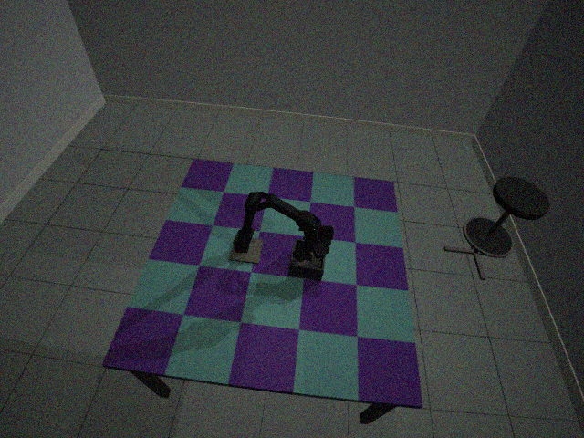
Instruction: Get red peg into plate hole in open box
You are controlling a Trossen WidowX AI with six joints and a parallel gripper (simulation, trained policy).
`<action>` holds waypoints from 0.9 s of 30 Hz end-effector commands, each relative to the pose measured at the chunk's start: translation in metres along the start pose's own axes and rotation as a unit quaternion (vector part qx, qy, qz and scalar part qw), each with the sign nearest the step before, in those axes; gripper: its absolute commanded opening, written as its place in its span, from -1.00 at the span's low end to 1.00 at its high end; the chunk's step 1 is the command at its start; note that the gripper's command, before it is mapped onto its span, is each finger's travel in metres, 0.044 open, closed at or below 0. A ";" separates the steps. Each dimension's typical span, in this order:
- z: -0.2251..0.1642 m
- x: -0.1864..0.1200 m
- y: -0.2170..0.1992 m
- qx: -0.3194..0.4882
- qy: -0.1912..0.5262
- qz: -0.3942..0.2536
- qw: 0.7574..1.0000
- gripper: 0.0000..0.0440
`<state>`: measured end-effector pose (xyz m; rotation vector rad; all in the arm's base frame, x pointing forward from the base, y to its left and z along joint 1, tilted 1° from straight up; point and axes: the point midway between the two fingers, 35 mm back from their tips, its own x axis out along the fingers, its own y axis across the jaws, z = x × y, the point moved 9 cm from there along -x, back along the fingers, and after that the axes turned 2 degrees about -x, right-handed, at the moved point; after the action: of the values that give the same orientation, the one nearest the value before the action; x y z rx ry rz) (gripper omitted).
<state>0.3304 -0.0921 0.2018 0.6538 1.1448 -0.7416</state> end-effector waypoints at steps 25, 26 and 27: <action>0.046 0.010 -0.011 -0.023 0.024 -0.031 0.999 -0.30; 0.048 0.010 -0.012 -0.023 0.023 -0.033 0.999 -0.30; 0.049 0.010 -0.014 -0.022 0.023 -0.034 0.999 -0.29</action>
<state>0.3494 -0.1291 0.2038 0.6091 1.2369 -0.7349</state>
